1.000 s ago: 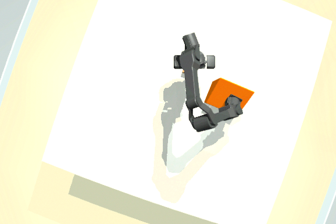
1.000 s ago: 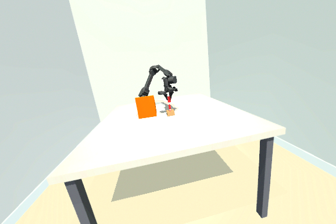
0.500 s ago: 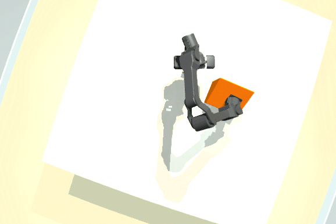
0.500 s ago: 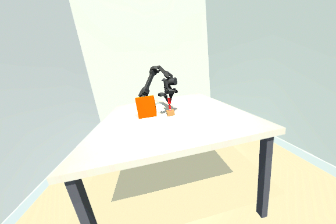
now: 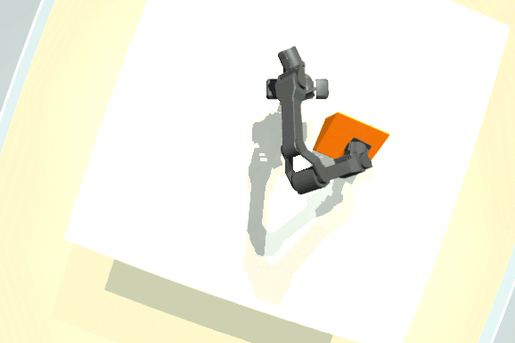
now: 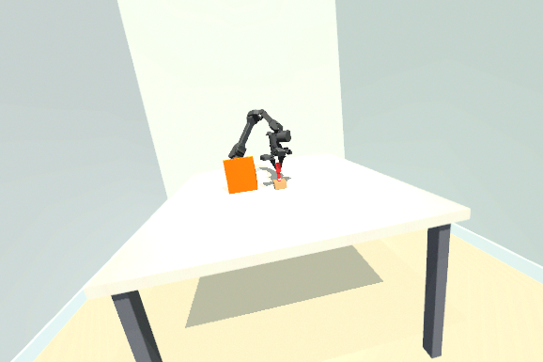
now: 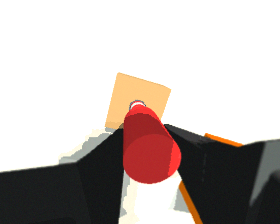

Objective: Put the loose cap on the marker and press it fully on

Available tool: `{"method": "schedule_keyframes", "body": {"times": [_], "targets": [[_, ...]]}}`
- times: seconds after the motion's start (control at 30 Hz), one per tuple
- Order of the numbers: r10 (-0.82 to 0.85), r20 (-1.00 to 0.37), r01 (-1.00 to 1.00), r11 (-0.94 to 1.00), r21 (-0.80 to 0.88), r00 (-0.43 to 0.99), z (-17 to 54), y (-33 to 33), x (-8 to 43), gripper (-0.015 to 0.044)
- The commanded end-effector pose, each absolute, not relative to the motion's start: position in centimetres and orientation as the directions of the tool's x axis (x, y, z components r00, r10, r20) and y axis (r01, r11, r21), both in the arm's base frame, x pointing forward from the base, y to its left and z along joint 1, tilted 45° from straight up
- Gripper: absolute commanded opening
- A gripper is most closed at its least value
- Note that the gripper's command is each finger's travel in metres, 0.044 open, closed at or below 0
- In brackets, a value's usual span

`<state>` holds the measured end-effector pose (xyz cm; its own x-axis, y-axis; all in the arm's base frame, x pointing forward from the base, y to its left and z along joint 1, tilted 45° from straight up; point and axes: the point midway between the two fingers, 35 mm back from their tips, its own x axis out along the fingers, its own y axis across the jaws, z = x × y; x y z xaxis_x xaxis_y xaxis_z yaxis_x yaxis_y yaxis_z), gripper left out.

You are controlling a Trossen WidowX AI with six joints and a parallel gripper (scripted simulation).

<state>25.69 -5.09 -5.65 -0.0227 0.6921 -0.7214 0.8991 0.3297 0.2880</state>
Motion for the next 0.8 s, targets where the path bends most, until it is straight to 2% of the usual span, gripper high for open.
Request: {"method": "schedule_keyframes", "body": {"times": [0.0, 0.77], "targets": [[0.701, -0.713, 0.896, 0.336, 0.290, -0.032, -6.6, -3.9, 25.6, 0.0000], [0.702, -0.711, 0.896, 0.335, 0.291, -0.032, -9.5, -1.7, 25.5, 0.0000]]}}
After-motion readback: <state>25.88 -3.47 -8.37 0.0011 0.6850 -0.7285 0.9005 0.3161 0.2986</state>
